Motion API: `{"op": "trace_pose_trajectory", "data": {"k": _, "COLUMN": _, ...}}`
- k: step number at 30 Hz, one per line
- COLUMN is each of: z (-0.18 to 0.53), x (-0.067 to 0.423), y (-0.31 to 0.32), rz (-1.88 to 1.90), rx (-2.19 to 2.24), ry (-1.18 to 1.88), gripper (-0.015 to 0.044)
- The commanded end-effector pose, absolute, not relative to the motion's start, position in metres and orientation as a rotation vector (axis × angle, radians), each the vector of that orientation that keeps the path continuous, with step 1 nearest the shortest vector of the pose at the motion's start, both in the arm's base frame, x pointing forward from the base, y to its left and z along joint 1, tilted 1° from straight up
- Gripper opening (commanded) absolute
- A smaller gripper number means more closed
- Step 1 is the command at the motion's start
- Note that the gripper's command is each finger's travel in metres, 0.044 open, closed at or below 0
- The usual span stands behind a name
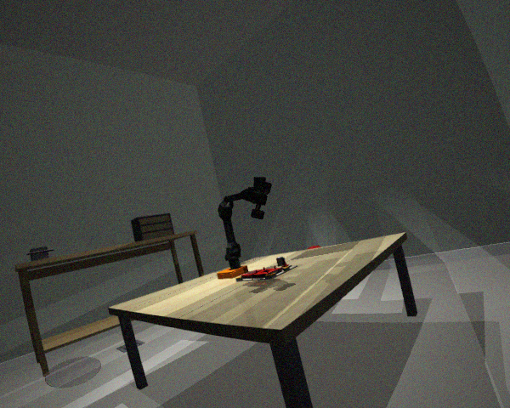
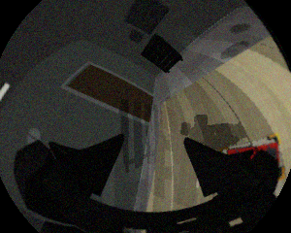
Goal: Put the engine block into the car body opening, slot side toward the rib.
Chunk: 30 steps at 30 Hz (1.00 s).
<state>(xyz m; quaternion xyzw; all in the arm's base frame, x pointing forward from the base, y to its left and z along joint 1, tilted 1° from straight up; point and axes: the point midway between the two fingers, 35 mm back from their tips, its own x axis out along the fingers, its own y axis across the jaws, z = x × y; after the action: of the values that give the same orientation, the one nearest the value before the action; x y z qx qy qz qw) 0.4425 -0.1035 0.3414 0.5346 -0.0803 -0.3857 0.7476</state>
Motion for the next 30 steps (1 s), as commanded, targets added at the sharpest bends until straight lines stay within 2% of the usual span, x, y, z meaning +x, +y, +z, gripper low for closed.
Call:
{"op": "trace_pose_trajectory", "data": {"k": 1, "z": 0.326, "x": 0.445, "y": -0.085, "rz": -0.818, "rx": 1.097, "ry": -0.050, "gripper": 0.0440}}
{"op": "trace_pose_trajectory", "data": {"k": 15, "z": 0.273, "x": 0.438, "y": -0.018, "rz": -0.688, "rx": 0.822, "ry": 0.356, "gripper": 0.0440}}
{"op": "trace_pose_trajectory", "data": {"k": 30, "z": 0.221, "x": 0.407, "y": 0.048, "rz": -0.483, "rx": 0.513, "ry": 0.739, "gripper": 0.0440}}
